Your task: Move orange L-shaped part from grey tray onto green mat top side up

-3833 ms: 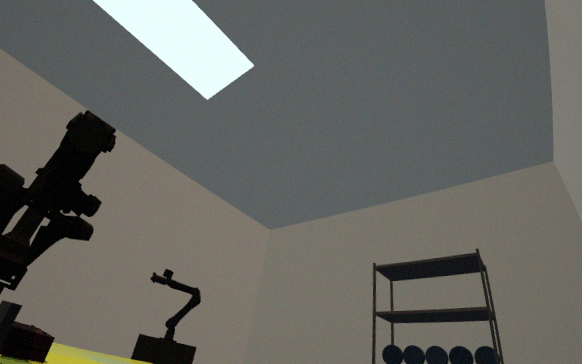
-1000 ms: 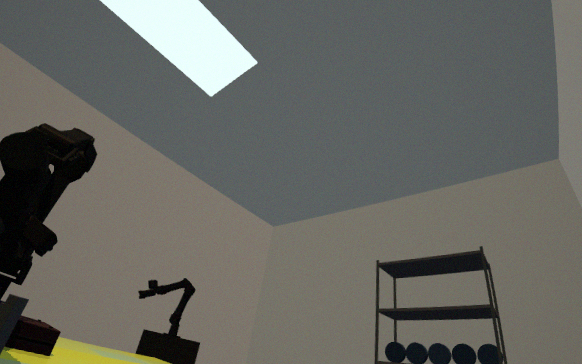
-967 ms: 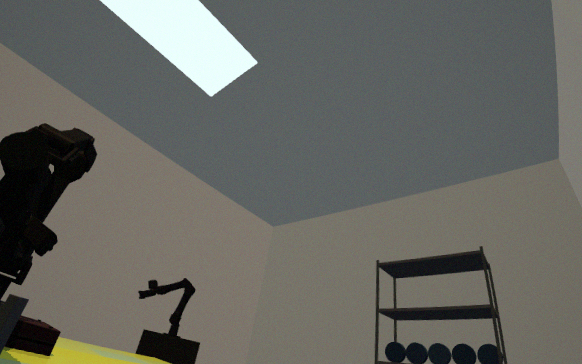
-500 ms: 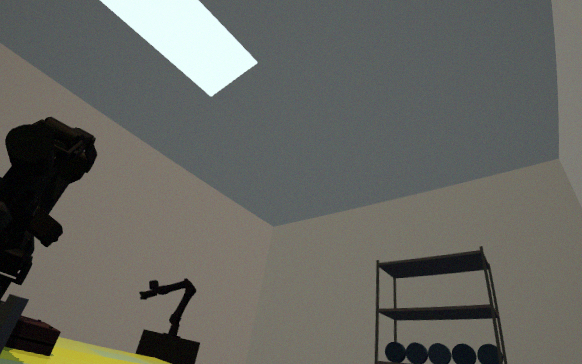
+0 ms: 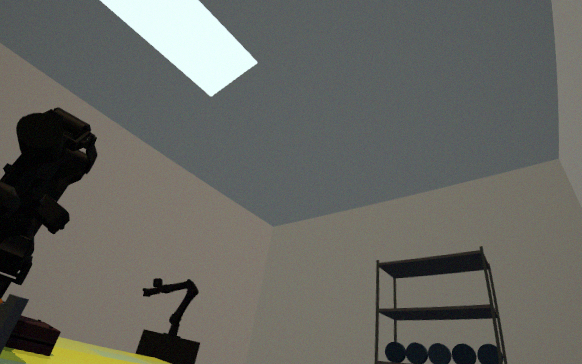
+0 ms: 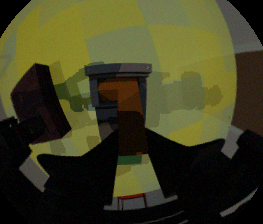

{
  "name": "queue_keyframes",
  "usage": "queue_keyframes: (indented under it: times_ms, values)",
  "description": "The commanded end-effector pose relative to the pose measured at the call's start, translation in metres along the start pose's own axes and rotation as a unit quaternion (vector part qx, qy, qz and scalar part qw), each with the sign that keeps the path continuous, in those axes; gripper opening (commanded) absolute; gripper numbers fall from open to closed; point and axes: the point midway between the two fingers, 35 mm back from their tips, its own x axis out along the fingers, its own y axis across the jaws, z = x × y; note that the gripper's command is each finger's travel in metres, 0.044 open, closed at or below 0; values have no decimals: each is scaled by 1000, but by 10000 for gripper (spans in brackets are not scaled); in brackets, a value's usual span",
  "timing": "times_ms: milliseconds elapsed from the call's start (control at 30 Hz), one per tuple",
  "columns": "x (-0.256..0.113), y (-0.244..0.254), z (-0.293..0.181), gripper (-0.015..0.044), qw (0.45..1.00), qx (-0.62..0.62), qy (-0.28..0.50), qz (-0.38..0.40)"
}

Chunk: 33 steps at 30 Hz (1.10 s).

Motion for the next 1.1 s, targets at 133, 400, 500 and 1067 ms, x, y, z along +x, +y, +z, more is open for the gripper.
queue_keyframes:
  times_ms: [133, 400, 500, 1067]
  values:
    - [-15, -1, 1, 0, 1000, -2, -4, -5]
    - [-27, -1, 1, 0, 1000, -2, -4, -5]
    - [-32, -1, 1, 0, 1000, -2, -4, -5]
    - [-50, 0, 1, 0, 1000, -2, -4, -5]
